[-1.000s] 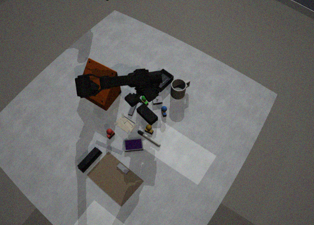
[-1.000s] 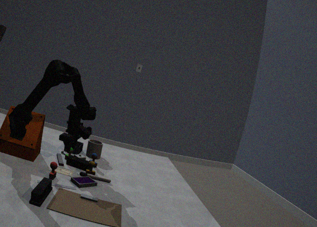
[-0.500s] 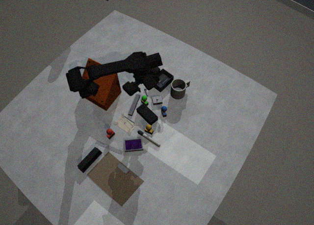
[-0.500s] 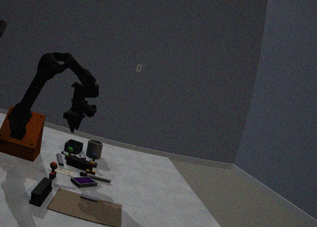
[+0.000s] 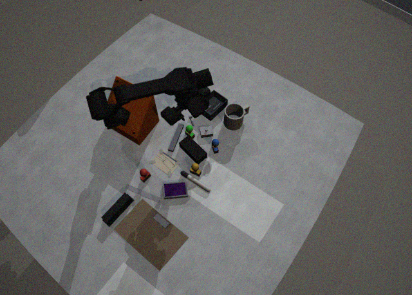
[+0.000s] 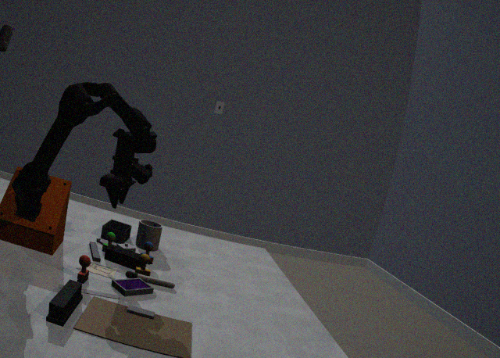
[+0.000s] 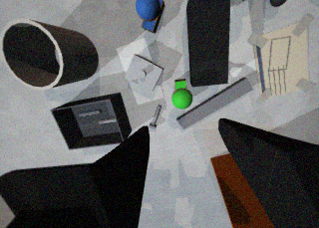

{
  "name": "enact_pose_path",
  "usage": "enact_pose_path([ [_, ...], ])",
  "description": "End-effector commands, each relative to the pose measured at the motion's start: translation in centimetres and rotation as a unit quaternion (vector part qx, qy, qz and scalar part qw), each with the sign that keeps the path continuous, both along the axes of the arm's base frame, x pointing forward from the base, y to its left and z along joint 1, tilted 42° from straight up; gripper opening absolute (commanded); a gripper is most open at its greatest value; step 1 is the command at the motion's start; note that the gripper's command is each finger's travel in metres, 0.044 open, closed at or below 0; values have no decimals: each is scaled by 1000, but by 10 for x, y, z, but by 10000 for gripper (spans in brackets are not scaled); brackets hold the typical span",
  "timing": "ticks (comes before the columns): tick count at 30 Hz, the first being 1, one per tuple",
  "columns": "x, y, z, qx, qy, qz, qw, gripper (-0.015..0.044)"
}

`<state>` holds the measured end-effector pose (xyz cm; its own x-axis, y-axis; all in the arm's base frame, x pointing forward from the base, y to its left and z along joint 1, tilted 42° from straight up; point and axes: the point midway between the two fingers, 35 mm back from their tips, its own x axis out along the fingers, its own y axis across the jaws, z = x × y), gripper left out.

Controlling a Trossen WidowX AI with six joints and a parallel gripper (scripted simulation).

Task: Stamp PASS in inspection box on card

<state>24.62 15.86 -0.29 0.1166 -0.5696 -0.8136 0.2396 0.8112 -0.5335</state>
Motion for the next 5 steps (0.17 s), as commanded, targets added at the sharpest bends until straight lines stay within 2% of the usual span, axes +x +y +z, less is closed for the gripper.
enact_pose_path([
  [1, 0, 0, 0, 0, 0, 0, 1000, 268],
  [5, 0, 0, 0, 0, 0, 0, 1000, 268],
])
